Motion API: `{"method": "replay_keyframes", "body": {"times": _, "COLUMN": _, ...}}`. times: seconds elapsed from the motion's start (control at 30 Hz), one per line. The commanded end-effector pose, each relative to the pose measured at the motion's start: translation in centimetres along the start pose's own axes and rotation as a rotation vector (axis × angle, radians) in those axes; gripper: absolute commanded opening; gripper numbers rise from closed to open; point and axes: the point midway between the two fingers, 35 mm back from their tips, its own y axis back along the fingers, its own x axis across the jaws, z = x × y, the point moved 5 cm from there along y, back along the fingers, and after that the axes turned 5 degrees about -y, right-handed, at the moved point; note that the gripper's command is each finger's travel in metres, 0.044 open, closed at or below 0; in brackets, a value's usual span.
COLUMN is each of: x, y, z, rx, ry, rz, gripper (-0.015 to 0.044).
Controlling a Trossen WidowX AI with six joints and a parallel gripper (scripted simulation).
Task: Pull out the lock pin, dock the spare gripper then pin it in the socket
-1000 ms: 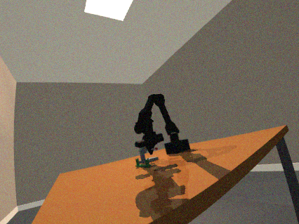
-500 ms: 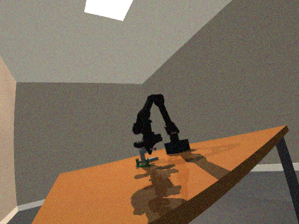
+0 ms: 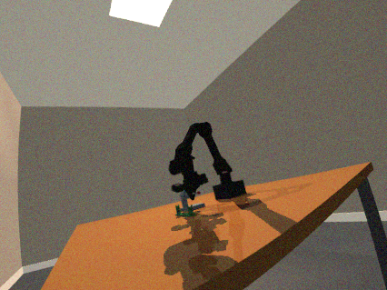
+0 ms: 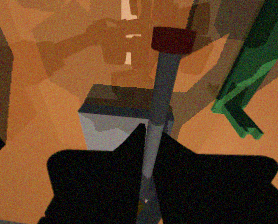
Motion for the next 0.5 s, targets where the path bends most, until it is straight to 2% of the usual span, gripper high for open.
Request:
{"method": "replay_keyframes", "body": {"times": 0.0, "x": -0.09, "y": 0.17, "z": -0.39, "rx": -0.007, "ry": 0.003, "rz": -0.003, "gripper": 0.0}}
{"method": "replay_keyframes", "body": {"times": 0.37, "x": -0.24, "y": -0.08, "z": -1.31, "rx": -0.006, "ry": 0.005, "rz": 0.007, "gripper": 0.0}}
{"method": "replay_keyframes", "body": {"times": 0.47, "x": -0.23, "y": -0.3, "z": -1.2, "rx": -0.001, "ry": 0.002, "rz": 0.011, "gripper": 0.0079}}
